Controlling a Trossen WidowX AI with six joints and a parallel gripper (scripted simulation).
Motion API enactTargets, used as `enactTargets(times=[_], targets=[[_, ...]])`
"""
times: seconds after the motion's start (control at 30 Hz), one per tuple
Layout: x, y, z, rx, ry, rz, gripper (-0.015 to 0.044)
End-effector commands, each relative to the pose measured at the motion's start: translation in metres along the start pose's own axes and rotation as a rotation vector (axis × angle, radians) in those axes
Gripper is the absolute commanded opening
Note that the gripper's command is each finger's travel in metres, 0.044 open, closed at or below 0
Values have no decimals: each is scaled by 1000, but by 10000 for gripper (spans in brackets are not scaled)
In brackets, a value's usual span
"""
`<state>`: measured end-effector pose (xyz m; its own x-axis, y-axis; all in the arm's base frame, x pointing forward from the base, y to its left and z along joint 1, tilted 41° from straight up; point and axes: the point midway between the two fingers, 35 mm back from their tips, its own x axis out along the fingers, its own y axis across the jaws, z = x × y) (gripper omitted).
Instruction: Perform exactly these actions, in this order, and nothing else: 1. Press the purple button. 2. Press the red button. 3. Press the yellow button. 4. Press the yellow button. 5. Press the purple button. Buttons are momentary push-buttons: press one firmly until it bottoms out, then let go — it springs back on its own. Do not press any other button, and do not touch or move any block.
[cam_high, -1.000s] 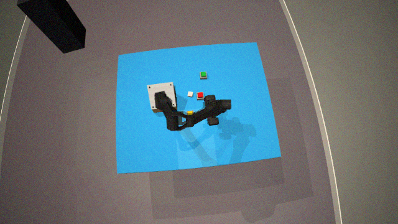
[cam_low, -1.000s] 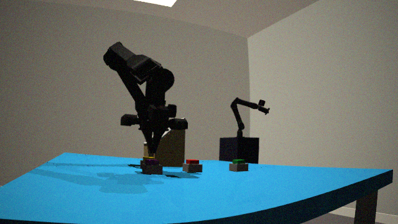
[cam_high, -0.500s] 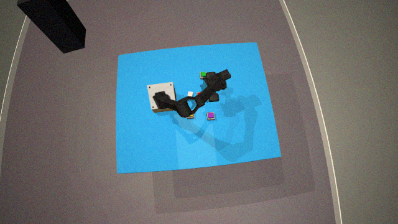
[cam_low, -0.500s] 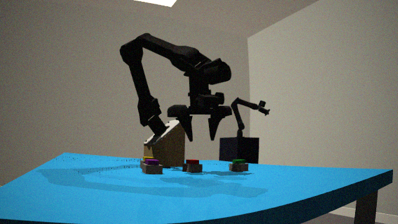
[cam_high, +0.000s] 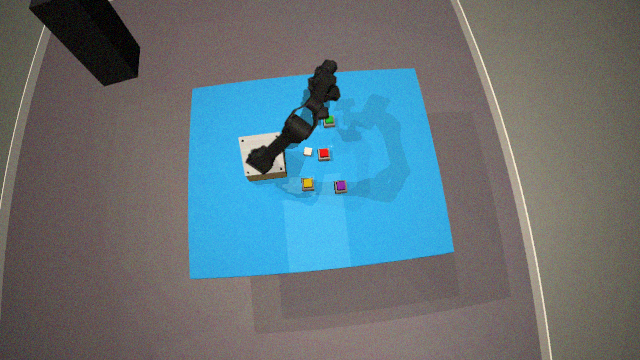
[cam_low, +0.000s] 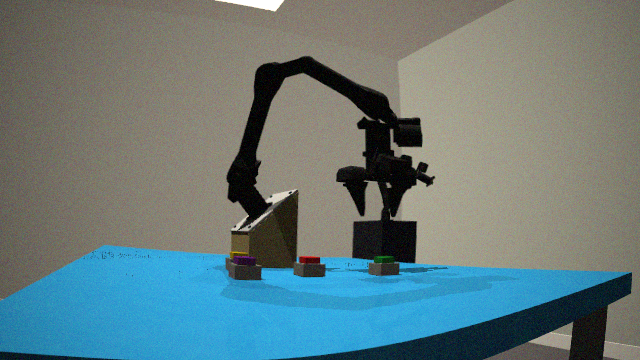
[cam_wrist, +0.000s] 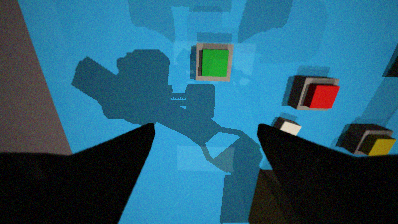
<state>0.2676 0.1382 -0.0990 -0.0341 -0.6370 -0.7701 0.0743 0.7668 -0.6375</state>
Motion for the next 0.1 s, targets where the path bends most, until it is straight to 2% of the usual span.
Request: enactTargets(times=[0.0,0.07], targets=[[1,8,-6,27,9,-10,400],[1,8,-6,27,9,-10,400]])
